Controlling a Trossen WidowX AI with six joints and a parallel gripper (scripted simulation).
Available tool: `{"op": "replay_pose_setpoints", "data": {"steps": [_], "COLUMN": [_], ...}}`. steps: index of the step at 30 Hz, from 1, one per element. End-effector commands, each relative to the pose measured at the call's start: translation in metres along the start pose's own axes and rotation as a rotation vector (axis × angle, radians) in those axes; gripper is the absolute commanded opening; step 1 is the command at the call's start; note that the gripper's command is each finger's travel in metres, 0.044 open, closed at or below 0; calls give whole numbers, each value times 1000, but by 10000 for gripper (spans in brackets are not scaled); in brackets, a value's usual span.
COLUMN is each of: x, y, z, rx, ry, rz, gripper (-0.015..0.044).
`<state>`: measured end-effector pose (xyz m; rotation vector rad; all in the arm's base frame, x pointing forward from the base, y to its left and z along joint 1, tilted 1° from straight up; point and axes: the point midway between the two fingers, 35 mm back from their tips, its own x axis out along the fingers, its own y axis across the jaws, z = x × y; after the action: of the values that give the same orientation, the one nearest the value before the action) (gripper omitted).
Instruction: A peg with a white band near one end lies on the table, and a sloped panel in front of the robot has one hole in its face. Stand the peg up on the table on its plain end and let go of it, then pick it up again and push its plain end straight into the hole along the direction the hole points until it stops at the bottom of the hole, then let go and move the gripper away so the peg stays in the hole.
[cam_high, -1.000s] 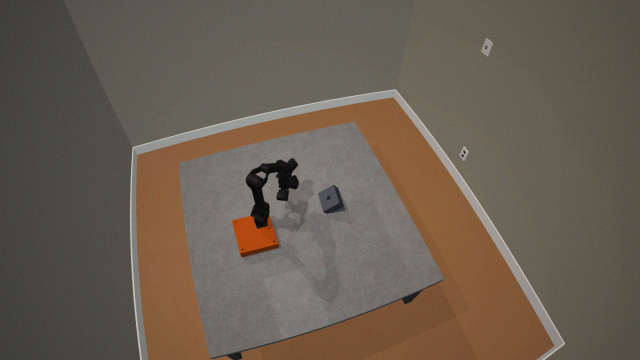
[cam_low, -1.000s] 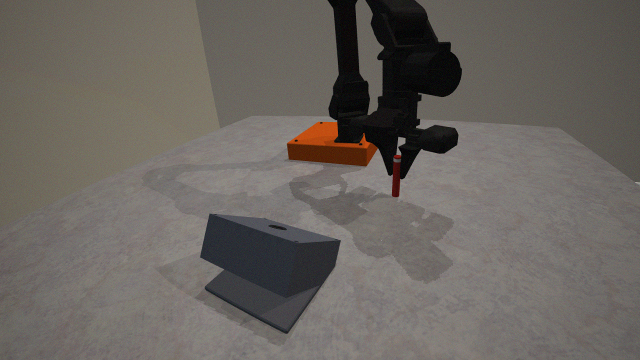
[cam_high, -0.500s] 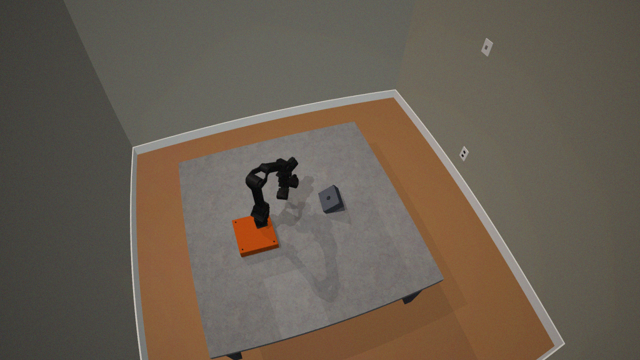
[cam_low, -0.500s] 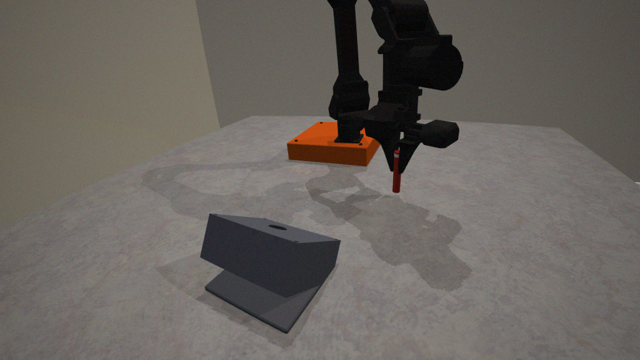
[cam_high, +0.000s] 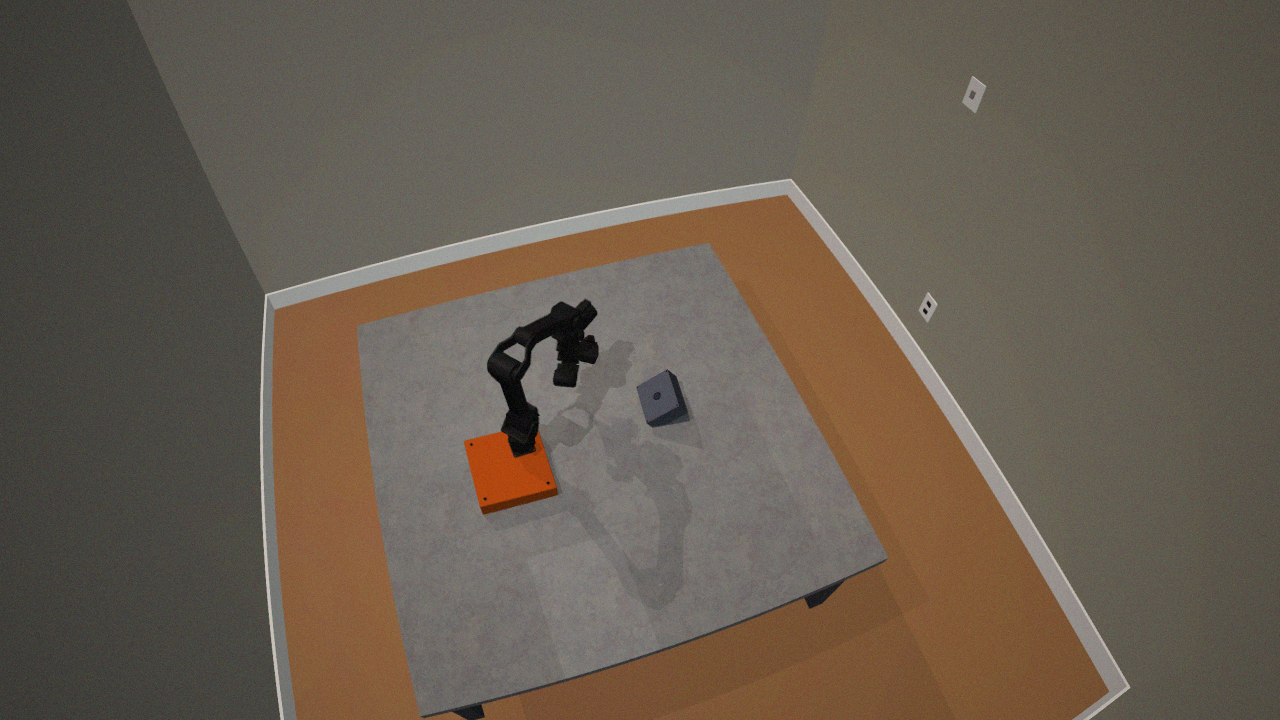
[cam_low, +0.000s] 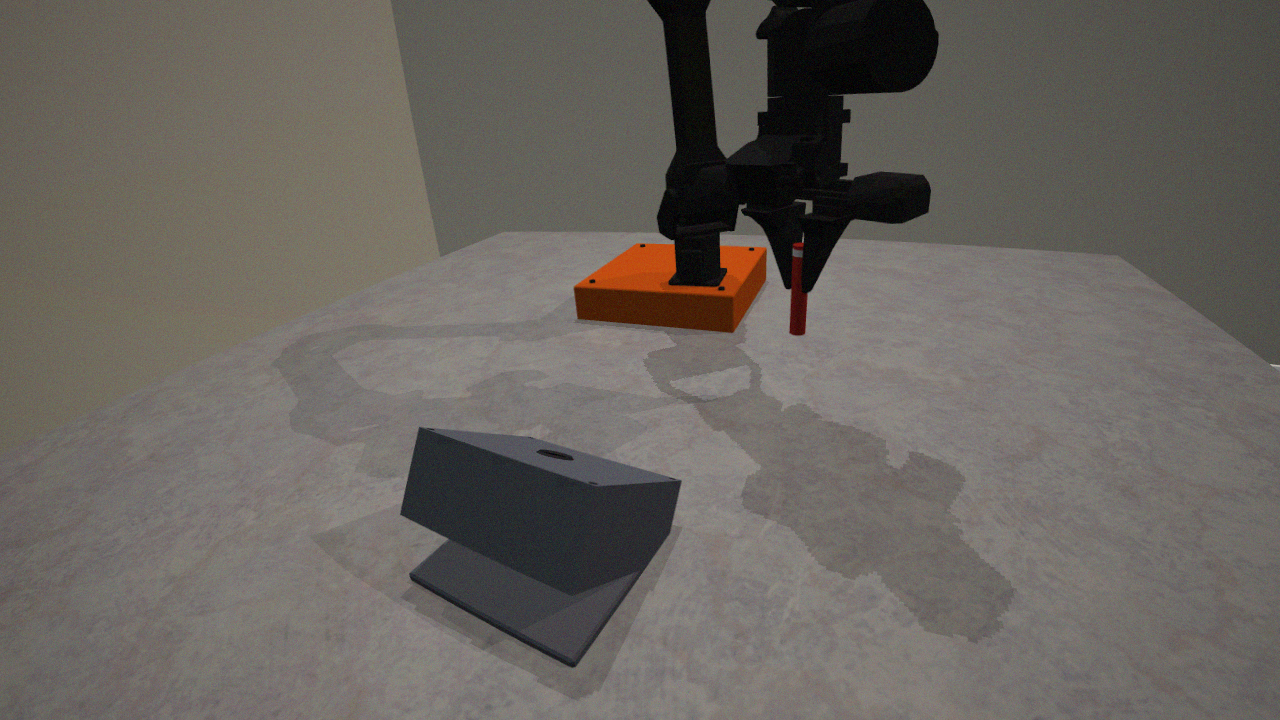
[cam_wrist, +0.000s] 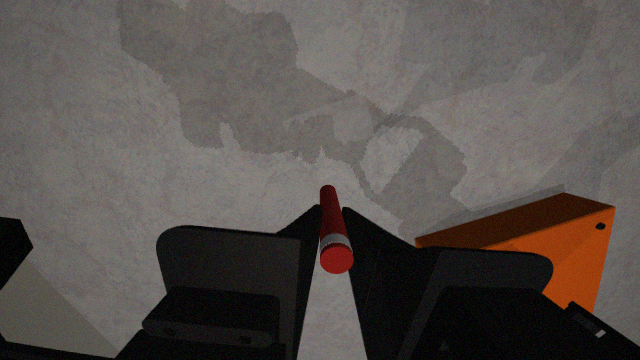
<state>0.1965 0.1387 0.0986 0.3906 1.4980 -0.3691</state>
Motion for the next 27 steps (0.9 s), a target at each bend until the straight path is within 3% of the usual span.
{"op": "replay_pose_setpoints", "data": {"steps": [1,27], "x": [-15,-20], "y": [0,1], "z": [0,40], "rx": [2,226], "ry": [4,-100], "rz": [4,104], "gripper": [0,0]}}
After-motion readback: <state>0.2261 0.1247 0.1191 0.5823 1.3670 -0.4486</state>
